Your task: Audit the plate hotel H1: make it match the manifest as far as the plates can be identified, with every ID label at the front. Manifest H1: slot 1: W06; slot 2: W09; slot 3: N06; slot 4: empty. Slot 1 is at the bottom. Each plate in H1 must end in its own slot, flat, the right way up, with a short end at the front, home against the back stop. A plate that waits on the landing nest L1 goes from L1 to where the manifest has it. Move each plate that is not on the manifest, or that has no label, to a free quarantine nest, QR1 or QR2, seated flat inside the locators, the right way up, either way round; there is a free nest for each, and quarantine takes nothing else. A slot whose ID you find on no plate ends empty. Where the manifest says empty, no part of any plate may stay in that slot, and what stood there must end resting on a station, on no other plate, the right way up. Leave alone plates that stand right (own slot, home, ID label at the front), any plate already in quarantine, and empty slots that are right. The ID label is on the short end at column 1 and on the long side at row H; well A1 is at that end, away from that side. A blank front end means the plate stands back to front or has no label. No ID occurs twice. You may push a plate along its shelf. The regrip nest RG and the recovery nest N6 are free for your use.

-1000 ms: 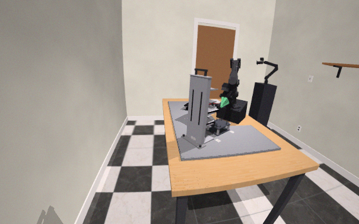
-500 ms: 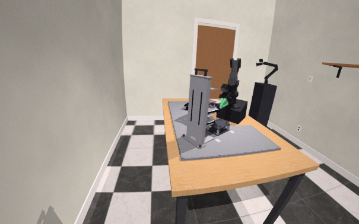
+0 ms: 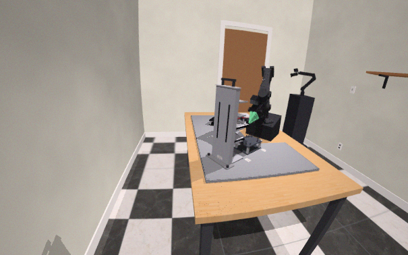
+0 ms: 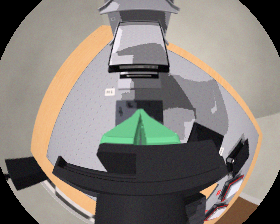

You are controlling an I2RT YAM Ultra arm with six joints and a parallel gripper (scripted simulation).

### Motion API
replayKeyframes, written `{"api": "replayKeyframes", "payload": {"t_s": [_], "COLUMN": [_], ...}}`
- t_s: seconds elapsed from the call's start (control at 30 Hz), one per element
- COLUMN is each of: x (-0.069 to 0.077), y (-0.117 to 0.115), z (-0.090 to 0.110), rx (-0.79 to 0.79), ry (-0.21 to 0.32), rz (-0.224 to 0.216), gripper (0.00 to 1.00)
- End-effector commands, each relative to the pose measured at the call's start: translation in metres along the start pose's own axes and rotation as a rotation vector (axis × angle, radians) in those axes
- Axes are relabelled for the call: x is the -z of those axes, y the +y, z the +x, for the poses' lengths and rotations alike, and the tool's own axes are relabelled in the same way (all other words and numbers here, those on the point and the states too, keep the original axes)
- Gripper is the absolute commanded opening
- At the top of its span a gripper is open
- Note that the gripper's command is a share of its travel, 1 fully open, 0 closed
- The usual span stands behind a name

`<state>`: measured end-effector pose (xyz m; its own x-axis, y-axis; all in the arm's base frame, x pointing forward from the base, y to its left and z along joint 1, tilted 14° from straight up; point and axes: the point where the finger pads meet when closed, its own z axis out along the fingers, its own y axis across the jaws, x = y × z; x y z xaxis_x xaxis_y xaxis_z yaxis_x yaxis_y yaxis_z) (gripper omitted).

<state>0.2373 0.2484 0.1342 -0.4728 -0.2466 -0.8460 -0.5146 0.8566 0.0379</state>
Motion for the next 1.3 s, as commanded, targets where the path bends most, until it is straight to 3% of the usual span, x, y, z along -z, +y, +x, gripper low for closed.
{"api": "replayKeyframes", "payload": {"t_s": [0.0,1.03,1.13,1.27], "x": [0.004,-0.014,-0.009,-0.017], "y": [0.006,0.003,0.006,0.003], "z": [-0.022,-0.032,-0.037,-0.034], "rx": [-0.014,-0.010,-0.014,-0.011], "ry": [-0.048,-0.034,-0.052,-0.035], "rz": [-0.021,-0.010,-0.022,-0.010], "gripper": [0.00,0.00,0.00,0.00]}}
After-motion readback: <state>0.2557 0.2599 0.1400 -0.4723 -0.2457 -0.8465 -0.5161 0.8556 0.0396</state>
